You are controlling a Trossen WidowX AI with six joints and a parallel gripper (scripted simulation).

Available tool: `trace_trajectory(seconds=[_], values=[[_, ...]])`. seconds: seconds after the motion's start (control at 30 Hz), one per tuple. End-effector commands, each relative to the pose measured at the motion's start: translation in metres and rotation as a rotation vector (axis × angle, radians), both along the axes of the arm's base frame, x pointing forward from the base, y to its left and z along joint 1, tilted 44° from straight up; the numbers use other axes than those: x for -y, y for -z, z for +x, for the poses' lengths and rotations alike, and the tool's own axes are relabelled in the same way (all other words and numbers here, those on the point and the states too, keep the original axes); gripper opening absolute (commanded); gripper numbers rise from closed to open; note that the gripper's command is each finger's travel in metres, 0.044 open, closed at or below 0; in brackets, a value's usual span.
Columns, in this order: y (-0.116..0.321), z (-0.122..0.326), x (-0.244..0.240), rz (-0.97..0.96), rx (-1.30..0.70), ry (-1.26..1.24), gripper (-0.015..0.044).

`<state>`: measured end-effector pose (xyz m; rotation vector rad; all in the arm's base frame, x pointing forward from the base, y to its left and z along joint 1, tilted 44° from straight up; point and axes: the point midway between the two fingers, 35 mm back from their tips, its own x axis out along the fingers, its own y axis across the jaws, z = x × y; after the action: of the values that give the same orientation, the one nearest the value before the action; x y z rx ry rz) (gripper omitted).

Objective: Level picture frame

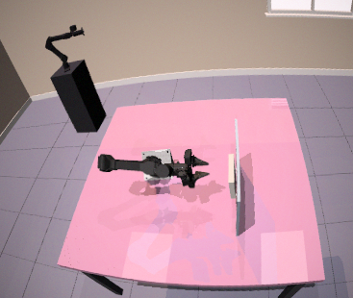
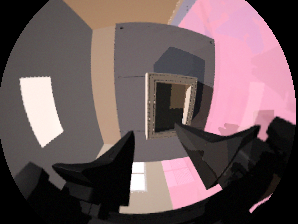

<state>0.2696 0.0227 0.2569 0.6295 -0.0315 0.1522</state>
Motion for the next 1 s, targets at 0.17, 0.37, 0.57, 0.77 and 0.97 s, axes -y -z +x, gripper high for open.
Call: trace_trajectory(seconds=[0.17,0.37,0.57,0.77,0.97], values=[[-0.001,-0.058,-0.024,-0.155,0.038,0.026,0.0260],[0.009,-0.086,-0.020,-0.239,0.043,0.041,0.0260],[0.004,-0.083,-0.021,-0.224,0.049,0.033,0.0260],[0.008,-0.086,-0.019,-0.321,0.036,0.013,0.0260],[0.008,-0.086,-0.019,-0.321,0.036,0.013,0.0260]])
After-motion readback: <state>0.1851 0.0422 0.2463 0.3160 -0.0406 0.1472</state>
